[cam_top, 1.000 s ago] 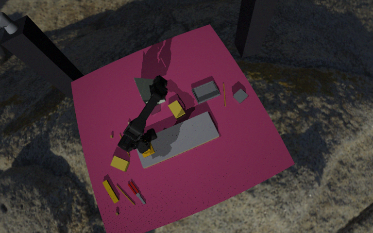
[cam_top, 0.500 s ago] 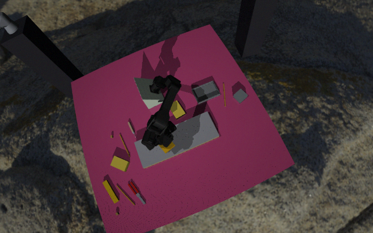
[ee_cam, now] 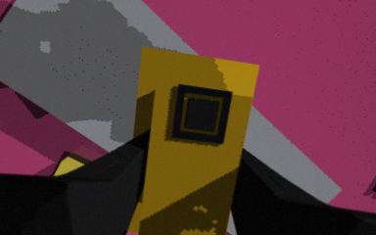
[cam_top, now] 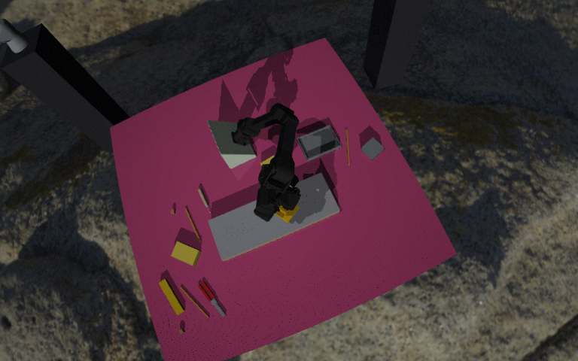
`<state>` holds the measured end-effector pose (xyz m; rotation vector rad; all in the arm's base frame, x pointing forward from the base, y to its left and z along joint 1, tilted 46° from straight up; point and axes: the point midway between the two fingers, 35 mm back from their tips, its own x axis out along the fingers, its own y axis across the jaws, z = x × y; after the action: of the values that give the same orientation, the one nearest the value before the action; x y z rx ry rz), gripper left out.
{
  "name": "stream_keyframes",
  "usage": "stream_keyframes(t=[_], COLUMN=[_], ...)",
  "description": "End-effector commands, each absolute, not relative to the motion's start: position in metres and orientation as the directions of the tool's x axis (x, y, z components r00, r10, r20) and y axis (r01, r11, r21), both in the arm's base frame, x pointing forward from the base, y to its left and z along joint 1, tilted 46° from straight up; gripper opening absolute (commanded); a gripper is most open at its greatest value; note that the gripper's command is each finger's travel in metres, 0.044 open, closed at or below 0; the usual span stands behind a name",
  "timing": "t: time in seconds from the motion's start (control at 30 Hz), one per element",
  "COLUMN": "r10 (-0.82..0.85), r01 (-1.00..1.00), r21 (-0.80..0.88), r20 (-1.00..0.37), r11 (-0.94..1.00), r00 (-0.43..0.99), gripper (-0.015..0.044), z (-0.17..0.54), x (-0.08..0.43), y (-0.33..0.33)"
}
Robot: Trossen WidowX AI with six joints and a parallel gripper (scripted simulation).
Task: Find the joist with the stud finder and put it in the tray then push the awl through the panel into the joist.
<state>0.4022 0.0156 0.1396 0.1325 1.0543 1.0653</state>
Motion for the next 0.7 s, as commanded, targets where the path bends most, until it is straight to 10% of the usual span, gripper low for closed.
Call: stream_keyframes(t=[0.0, 0.67], r10=[0.776, 0.819], r01=[-0.702, -0.896], r21=[0.523, 0.364], r20=[-0.628, -0.573], r11=[0.484, 0.255], r00=[0.066, 0.000], gripper=[0.0000, 0.0000], z=[0.160, 0.237], x=[0.390, 0.311], y=[0.035, 0.119])
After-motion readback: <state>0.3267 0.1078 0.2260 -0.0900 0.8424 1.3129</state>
